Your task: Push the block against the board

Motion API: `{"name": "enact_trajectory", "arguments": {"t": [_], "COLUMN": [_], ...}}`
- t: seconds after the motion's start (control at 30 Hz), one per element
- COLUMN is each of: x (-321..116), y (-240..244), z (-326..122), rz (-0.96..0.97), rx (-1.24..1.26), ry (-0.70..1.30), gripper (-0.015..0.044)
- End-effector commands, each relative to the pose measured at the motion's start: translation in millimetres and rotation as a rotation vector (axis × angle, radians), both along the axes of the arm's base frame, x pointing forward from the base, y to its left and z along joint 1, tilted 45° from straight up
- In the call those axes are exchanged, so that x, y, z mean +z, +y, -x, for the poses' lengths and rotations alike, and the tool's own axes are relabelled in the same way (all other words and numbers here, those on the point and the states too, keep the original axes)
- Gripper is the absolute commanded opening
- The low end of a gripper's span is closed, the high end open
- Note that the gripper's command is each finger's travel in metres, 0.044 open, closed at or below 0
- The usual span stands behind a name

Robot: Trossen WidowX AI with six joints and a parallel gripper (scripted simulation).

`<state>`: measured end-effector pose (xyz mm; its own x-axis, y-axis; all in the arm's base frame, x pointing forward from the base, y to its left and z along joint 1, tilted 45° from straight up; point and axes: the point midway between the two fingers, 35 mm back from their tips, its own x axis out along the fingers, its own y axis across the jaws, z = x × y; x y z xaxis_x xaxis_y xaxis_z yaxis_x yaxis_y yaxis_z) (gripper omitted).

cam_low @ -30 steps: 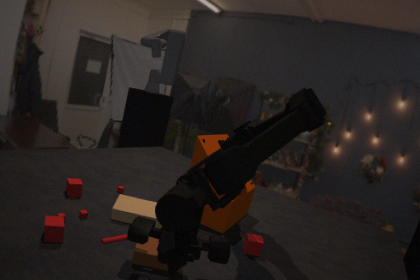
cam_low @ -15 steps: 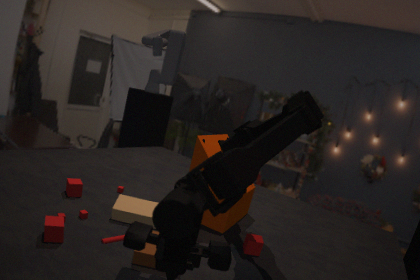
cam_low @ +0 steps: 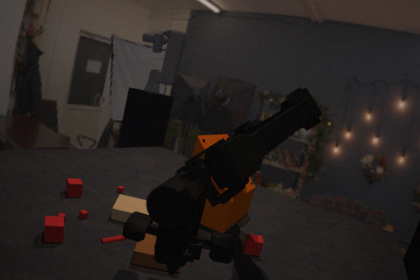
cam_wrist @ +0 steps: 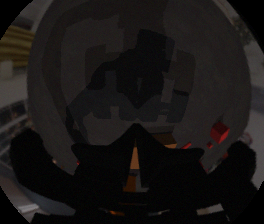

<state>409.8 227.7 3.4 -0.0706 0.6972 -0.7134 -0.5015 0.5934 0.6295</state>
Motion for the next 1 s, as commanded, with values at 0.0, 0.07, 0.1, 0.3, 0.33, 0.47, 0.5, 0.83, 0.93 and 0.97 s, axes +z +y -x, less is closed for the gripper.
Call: {"name": "enact_trajectory", "arguments": {"t": [0.0,0.07,0.1,0.3,0.33,0.47,0.5,0.83,0.93,0.97], "x": [25,25,25,17,16,16,16,-23,-23,-23], "y": [-18,-18,-18,-26,-27,-27,-27,12,12,12], "z": [-7,-7,-7,16,19,21,21,22,22,22], "rz": [-0.011,-0.011,-0.011,-0.016,-0.017,-0.017,-0.017,-0.019,-0.019,-0.019], "rx": [-0.009,-0.009,-0.009,0.054,0.064,0.067,0.067,0.067,0.067,0.067], "ry": [-0.028,-0.028,-0.028,-0.089,-0.098,-0.101,-0.101,-0.100,-0.100,-0.100], "gripper": [0.0000,0.0000,0.0000,0.0000,0.0000,0.0000,0.0000,0.0000,0.0000,0.0000]}}
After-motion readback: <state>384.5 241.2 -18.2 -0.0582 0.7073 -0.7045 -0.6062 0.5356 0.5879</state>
